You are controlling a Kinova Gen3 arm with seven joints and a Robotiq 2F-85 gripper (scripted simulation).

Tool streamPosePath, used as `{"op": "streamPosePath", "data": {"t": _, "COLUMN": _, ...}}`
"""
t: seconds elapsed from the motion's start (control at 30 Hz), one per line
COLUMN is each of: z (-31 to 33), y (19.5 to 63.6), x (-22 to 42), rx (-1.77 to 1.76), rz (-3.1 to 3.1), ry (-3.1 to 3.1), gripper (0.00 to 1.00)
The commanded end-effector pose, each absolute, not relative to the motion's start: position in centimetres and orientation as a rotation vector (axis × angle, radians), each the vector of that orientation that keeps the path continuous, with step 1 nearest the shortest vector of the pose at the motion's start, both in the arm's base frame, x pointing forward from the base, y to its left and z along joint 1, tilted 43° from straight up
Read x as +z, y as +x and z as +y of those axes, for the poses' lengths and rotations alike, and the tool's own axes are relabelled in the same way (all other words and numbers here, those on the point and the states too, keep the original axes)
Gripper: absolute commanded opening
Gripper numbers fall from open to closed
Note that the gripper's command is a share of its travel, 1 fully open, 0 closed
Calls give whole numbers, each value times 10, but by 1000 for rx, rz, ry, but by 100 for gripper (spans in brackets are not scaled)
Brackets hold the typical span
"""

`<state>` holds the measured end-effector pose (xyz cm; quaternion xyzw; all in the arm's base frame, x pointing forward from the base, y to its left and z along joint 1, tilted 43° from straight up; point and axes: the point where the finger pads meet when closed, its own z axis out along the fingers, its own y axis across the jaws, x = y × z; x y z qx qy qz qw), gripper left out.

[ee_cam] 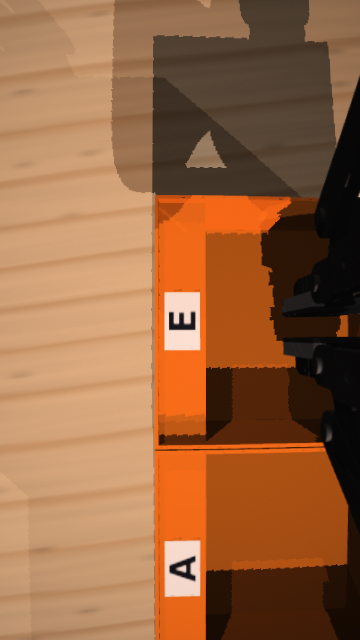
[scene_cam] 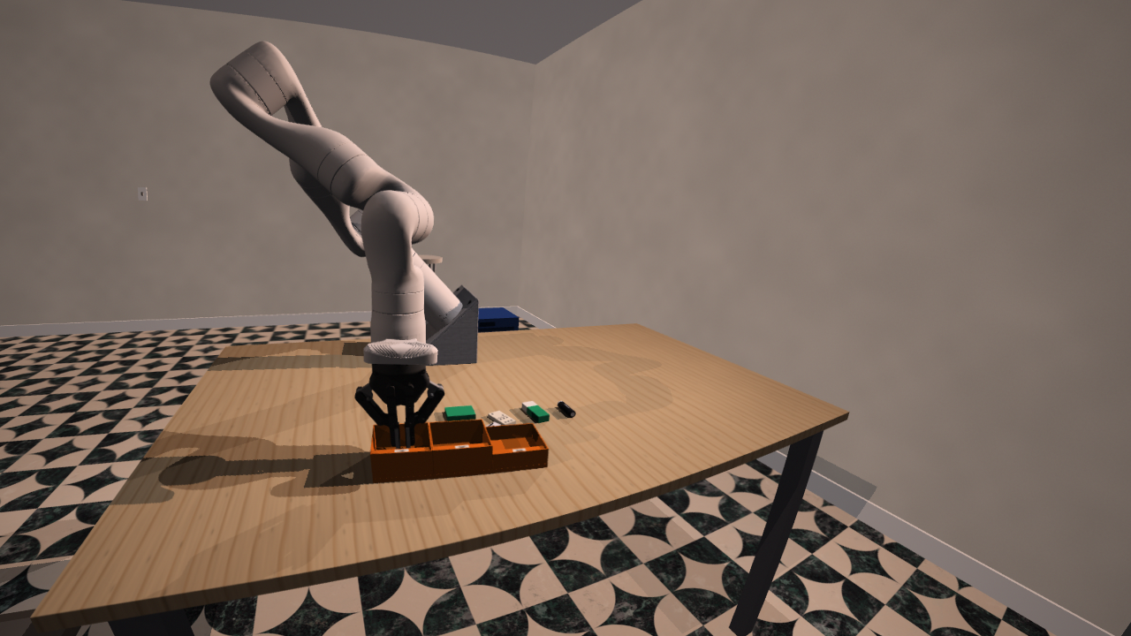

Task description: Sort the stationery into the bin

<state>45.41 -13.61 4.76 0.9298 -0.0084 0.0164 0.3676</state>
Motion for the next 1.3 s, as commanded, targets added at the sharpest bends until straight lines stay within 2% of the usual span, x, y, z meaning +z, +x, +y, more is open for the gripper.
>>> {"op": "streamPosePath", "data": {"t": 0.0, "z": -136, "y": 454, "x": 47, "rx": 41, "rz": -20, "ry": 2388, "gripper": 9}}
{"op": "streamPosePath", "data": {"t": 1.27, "z": -125, "y": 454, "x": 57, "rx": 38, "rz": -15, "ry": 2389, "gripper": 9}}
